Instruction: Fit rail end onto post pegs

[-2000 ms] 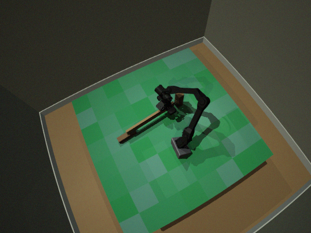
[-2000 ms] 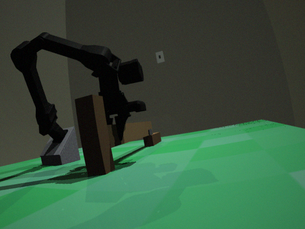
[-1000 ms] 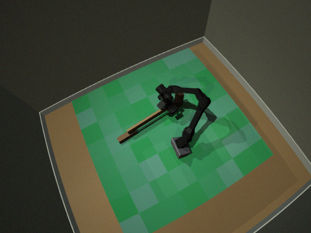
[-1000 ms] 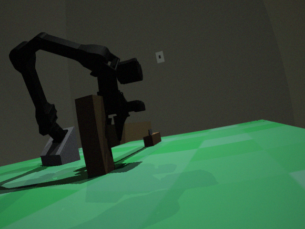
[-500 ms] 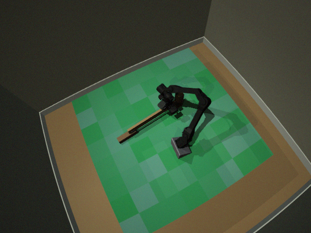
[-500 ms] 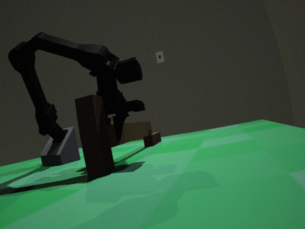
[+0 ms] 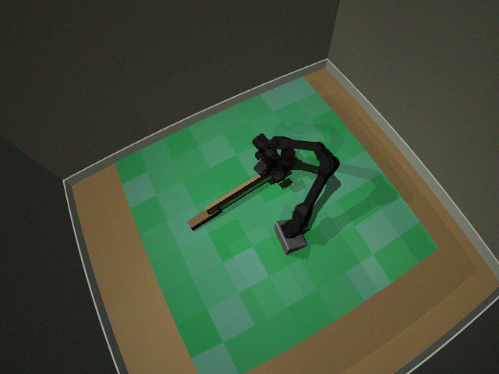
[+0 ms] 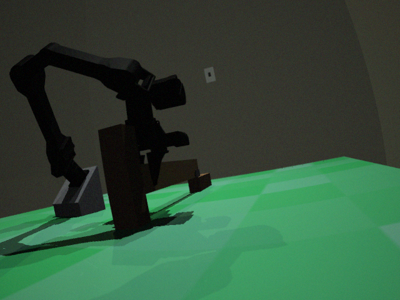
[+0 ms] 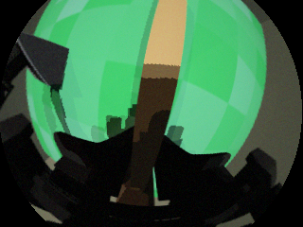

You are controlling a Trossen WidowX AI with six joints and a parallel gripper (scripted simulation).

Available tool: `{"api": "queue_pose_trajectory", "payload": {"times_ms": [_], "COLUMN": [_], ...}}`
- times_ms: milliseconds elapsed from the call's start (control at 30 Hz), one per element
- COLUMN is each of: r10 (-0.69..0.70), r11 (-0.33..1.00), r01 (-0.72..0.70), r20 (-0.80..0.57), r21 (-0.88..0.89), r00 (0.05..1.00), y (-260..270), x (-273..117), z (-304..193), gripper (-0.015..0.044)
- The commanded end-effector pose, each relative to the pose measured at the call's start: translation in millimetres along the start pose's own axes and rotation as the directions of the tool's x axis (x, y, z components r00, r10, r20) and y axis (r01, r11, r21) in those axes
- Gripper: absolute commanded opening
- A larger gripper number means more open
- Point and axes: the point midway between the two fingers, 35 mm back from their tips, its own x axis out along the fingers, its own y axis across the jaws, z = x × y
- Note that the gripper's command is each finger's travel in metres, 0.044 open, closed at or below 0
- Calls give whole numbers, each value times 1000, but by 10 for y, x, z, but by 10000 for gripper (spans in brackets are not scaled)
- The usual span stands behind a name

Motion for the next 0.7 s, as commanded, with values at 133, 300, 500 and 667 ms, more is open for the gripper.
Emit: {"api": "queue_pose_trajectory", "payload": {"times_ms": [133,300,500,667], "r10": [-6,-6,-6,-6], "r11": [1000,1000,1000,1000], "r01": [6,6,6,6], "r20": [-4,-4,-4,-4], "r21": [0,0,0,0], "r00": [1000,1000,1000,1000], "y": [-10,-11,-11,-12], "x": [-14,-19,-31,-39], "z": [-42,-56,-68,-70], "gripper": [0,0,0,0]}}
